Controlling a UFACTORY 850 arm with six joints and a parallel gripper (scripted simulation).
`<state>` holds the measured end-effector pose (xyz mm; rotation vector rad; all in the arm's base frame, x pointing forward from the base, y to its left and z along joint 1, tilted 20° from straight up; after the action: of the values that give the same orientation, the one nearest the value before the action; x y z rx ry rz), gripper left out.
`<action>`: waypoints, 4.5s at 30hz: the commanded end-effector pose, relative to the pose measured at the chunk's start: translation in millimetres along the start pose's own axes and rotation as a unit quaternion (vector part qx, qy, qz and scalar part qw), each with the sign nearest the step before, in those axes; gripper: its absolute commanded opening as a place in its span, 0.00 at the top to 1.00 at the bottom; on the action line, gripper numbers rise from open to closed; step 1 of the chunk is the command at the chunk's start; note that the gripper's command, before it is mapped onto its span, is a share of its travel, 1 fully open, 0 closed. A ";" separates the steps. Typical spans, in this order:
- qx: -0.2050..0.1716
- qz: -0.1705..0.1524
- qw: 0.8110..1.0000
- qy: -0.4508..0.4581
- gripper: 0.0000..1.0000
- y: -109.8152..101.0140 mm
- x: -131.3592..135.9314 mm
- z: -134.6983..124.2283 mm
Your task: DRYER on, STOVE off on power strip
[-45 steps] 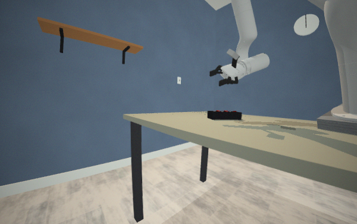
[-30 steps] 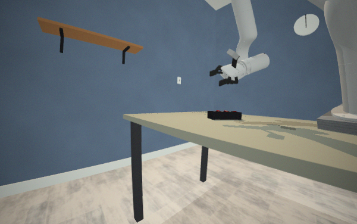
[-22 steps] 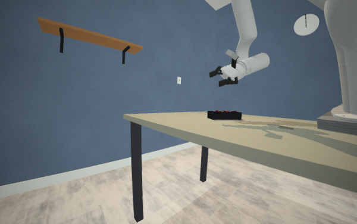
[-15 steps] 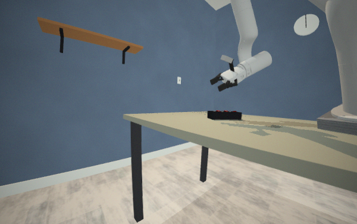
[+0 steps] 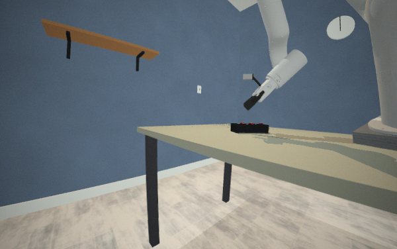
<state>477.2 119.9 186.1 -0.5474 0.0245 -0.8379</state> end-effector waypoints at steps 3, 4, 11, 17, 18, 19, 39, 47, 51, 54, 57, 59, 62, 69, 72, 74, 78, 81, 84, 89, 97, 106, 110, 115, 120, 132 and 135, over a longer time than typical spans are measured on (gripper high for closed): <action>-0.092 -0.048 0.983 0.153 0.00 -5.1 -6.6 -27.4; -0.095 -0.050 0.982 0.158 0.00 -5.1 -6.7 -27.2; -0.119 -0.068 0.968 0.208 0.00 -9.7 -10.7 -37.3; -0.119 -0.068 0.968 0.208 0.00 -9.7 -10.7 -37.3; -0.119 -0.068 0.968 0.208 0.00 -9.7 -10.7 -37.3; -0.119 -0.068 0.968 0.208 0.00 -9.7 -10.7 -37.3; -0.119 -0.068 0.968 0.208 0.00 -9.7 -10.7 -37.3; -0.119 -0.068 0.968 0.208 0.00 -9.7 -10.7 -37.3; -0.119 -0.068 0.968 0.208 0.00 -9.7 -10.7 -37.3; -0.119 -0.068 0.968 0.208 0.00 -9.7 -10.7 -37.3; -0.119 -0.068 0.968 0.208 0.00 -9.7 -10.7 -37.3; -0.119 -0.068 0.968 0.208 0.00 -9.7 -10.7 -37.3; -0.119 -0.068 0.968 0.208 0.00 -9.7 -10.7 -37.3; -0.119 -0.068 0.968 0.208 0.00 -9.7 -10.7 -37.3; -0.119 -0.068 0.968 0.208 0.00 -9.7 -10.7 -37.3; -0.119 -0.068 0.968 0.208 0.00 -9.7 -10.7 -37.3; -0.119 -0.068 0.968 0.208 0.00 -9.7 -10.7 -37.3; -0.119 -0.068 0.968 0.208 0.00 -9.7 -10.7 -37.3; -0.118 -0.064 0.970 0.202 0.00 -8.9 -11.3 -36.0; -0.115 -0.026 0.983 0.144 0.00 -3.0 -16.1 -25.5; -0.102 0.058 0.993 0.000 0.00 5.8 -26.2 -4.7; -0.080 0.144 0.970 -0.176 0.00 8.4 -34.0 12.4; -0.073 0.166 0.957 -0.227 0.00 8.0 -35.0 15.9; -0.057 0.209 0.919 -0.330 0.00 5.8 -35.3 21.1; -0.039 0.247 0.865 -0.434 0.00 2.0 -32.4 24.3; -0.004 0.309 0.721 -0.621 0.00 -8.1 -16.3 25.6; 0.004 0.320 0.680 -0.660 0.00 -10.8 -10.4 25.3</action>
<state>465.9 137.9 207.6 -0.9589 -0.9712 0.2774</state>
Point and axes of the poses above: the point where the finger pads meet when closed, its own y axis out along the fingers, its own x axis across the jaws, z = x × y, the point moved 3 cm from there along -y, back along the fingers, and after that the axes turned 13 degrees about -y, right-handed, at the moved point
